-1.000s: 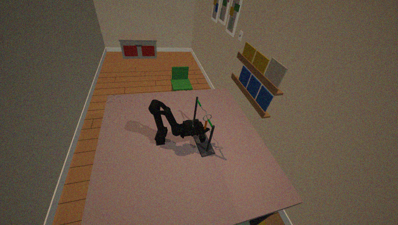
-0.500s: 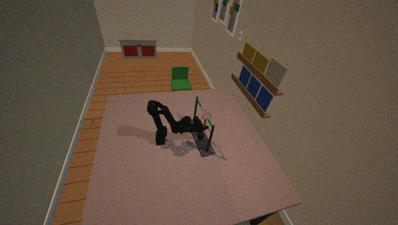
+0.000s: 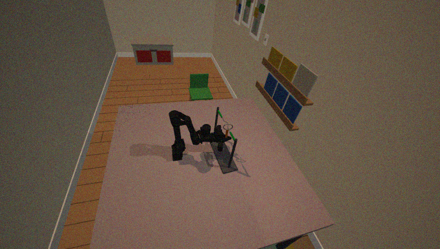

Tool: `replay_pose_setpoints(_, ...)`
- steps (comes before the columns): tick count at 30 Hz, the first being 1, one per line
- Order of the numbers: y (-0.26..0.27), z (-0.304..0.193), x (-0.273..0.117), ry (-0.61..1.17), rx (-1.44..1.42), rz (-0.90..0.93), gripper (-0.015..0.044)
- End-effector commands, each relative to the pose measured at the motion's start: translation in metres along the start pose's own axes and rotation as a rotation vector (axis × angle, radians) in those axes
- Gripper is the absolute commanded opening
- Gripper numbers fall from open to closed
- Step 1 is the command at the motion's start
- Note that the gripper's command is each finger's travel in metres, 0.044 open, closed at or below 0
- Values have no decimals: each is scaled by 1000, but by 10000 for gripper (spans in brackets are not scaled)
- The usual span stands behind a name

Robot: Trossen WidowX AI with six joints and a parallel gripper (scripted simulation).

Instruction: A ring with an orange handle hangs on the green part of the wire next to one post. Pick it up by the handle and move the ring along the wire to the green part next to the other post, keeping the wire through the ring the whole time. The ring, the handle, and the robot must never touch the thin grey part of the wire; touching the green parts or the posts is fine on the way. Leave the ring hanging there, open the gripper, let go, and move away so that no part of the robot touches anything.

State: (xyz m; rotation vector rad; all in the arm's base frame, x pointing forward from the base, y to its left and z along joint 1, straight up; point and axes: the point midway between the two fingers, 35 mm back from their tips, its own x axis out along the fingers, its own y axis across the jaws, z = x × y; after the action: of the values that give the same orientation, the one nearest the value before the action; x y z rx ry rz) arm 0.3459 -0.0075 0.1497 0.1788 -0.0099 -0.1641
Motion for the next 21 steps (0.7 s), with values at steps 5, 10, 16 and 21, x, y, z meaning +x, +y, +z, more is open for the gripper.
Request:
replay_pose_setpoints(5, 10, 2, 2, -11, 20, -21, -150)
replay_pose_setpoints(10, 12, 3, 3, -12, -4, 14, -150)
replay_pose_setpoints(16, 12, 3, 4, -14, -61, 94, -150)
replay_pose_setpoints(21, 11, 4, 5, -17, -121, 181, -150)
